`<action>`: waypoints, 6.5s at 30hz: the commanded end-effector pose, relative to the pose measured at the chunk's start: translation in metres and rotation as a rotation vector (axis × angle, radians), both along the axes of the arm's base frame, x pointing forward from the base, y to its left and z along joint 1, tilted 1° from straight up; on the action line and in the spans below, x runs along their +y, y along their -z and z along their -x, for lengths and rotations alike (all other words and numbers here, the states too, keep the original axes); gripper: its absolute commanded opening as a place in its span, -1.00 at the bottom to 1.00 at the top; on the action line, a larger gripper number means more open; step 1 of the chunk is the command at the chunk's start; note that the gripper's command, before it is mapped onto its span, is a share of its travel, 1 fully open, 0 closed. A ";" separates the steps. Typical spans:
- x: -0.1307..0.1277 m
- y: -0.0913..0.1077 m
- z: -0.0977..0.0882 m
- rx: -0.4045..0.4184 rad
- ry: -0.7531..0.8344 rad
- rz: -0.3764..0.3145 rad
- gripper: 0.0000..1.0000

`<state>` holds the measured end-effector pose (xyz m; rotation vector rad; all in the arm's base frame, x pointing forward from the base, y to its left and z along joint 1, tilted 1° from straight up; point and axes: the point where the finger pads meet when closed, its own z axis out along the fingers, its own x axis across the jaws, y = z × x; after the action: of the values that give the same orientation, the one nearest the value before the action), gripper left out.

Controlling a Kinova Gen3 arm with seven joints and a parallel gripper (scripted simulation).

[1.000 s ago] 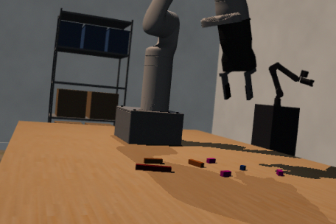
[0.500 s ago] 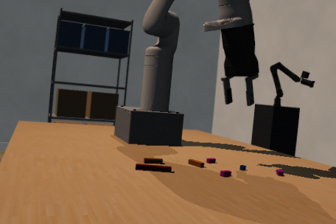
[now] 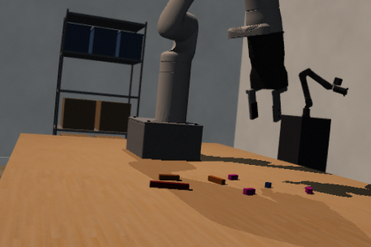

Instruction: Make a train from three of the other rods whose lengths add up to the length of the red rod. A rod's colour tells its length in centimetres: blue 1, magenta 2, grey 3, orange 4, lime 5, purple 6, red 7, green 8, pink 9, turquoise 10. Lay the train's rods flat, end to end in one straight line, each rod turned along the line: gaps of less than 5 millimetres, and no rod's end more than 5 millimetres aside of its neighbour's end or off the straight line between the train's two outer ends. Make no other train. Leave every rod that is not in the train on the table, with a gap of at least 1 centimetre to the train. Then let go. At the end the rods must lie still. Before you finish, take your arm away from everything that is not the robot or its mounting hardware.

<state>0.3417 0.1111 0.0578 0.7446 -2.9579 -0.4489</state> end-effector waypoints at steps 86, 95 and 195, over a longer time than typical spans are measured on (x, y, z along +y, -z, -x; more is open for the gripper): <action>0.009 0.049 -0.011 -0.030 0.229 0.188 1.00; 0.009 0.052 -0.012 -0.036 0.247 0.201 1.00; 0.011 0.073 -0.018 -0.091 0.381 0.292 1.00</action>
<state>0.3594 0.1214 -0.0153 0.1752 -3.1505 0.0094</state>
